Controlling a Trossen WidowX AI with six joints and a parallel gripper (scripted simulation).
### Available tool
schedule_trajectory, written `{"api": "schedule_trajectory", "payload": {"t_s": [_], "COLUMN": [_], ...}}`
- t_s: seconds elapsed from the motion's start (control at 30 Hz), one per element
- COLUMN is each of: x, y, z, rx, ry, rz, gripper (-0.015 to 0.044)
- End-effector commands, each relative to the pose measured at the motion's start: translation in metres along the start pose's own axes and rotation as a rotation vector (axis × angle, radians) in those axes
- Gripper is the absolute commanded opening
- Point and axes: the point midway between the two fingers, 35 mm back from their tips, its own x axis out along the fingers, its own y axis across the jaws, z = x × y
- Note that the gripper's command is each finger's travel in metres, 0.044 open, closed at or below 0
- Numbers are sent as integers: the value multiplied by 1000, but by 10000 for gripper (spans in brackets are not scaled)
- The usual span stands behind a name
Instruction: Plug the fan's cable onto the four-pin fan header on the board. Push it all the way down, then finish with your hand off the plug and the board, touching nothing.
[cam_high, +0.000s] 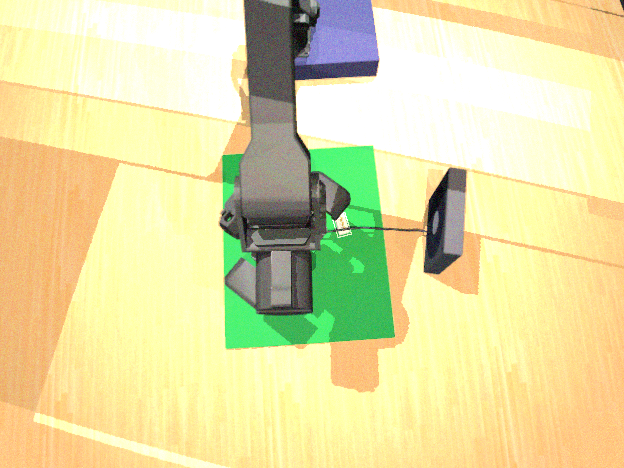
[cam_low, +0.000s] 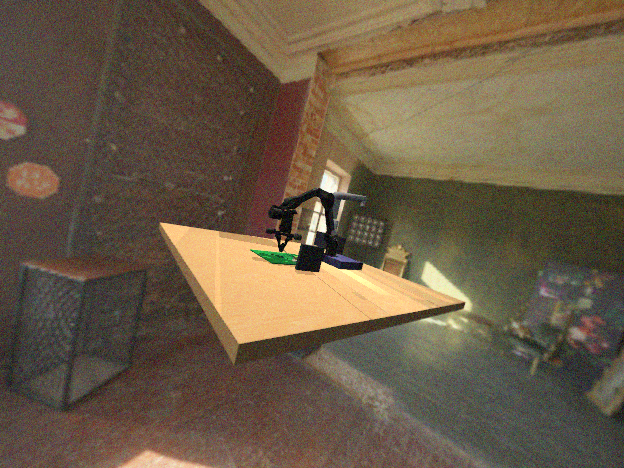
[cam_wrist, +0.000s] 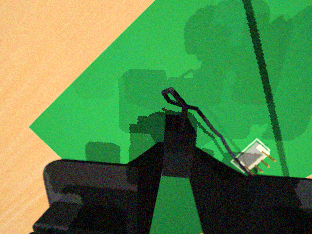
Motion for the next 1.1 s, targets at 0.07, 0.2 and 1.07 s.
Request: {"api": "schedule_trajectory", "payload": {"t_s": [0.07,0.2,1.07], "x": [-24,-23,-23], "y": [3,1,-33], "z": [-2,-3,-14], "rx": [6,-46,-951], "ry": [11,11,2], "rz": [24,24,25], "gripper": [0,0,0]}}
